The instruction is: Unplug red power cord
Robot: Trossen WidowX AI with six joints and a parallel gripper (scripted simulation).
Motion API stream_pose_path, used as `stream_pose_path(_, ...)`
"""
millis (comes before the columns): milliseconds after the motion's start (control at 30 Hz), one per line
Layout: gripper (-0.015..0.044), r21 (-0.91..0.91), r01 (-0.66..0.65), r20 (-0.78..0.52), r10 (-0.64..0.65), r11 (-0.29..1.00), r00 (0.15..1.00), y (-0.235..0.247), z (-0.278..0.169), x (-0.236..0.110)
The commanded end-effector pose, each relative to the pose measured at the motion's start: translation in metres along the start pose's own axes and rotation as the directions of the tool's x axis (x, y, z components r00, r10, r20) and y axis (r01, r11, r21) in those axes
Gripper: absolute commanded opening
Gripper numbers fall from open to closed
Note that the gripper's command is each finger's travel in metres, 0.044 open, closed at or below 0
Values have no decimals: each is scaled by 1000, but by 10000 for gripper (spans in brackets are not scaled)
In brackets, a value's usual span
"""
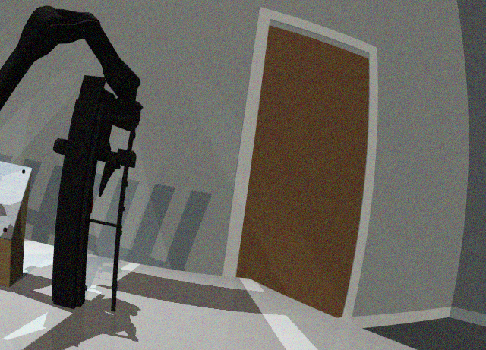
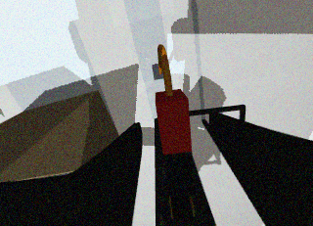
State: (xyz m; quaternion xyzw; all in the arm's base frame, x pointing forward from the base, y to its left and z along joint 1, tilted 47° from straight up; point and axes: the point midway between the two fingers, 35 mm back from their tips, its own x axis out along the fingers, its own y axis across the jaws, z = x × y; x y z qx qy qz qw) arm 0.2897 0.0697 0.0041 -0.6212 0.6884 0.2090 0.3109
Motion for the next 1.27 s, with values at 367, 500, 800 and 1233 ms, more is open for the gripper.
stream_pose_path(367,440,0,6,4,-6,1000,1000,-1,60,-13)
stream_pose_path(500,440,0,6,4,-6,1000,1000,-1,60,-13)
stream_pose_path(800,440,0,6,4,-6,1000,1000,-1,60,-13)
stream_pose_path(1233,440,0,6,4,-6,1000,1000,-1,60,-13)
